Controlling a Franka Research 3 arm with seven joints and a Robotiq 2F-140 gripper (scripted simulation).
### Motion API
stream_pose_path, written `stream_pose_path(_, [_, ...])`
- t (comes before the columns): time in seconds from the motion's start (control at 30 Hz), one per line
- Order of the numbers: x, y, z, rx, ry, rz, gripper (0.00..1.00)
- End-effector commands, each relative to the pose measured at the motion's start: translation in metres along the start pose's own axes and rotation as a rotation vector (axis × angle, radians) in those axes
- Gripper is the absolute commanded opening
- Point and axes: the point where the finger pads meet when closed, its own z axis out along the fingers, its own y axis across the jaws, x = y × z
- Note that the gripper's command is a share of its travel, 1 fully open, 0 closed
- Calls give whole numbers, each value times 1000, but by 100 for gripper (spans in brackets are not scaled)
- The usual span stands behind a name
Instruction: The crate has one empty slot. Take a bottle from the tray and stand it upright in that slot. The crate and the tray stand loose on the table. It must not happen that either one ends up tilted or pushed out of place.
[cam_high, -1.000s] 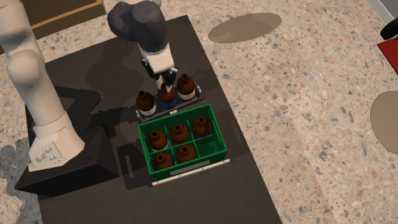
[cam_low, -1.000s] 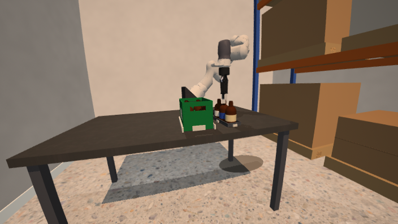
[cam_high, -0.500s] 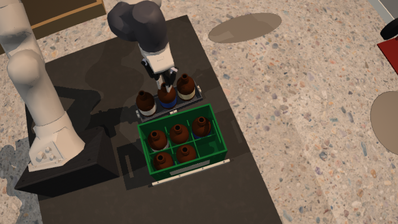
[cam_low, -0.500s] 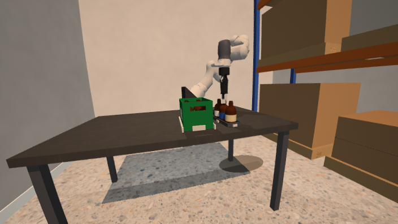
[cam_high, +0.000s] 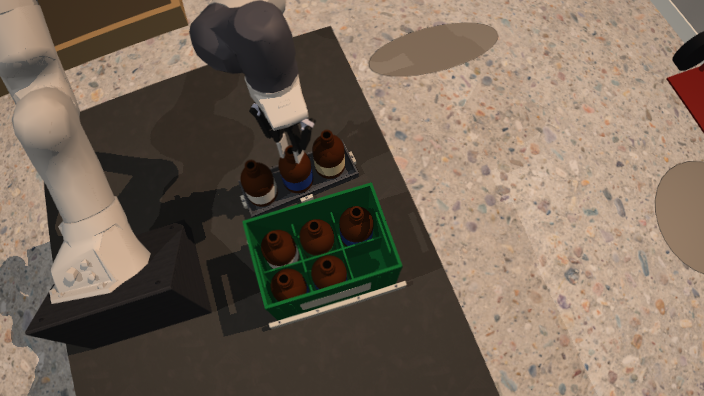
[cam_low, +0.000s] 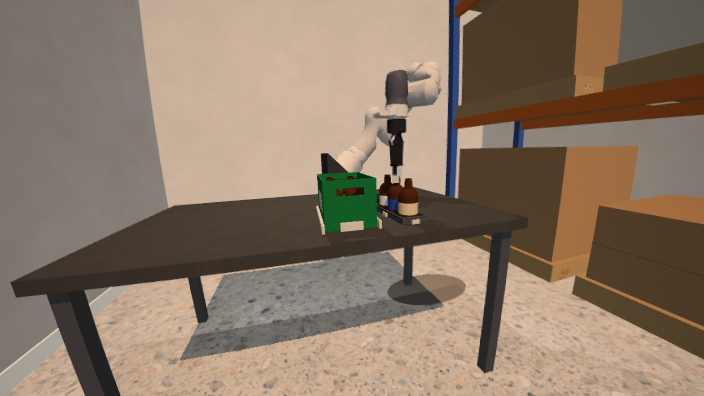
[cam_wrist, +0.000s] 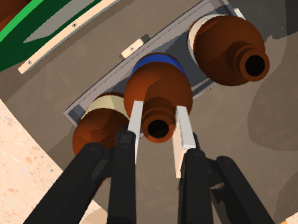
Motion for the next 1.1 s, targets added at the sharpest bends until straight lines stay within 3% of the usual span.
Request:
stream_pose_path(0.0, [0,0,2,-1,2,-6,0])
stream_pose_path(1.07, [0,0,-16,-1,2,-6,0])
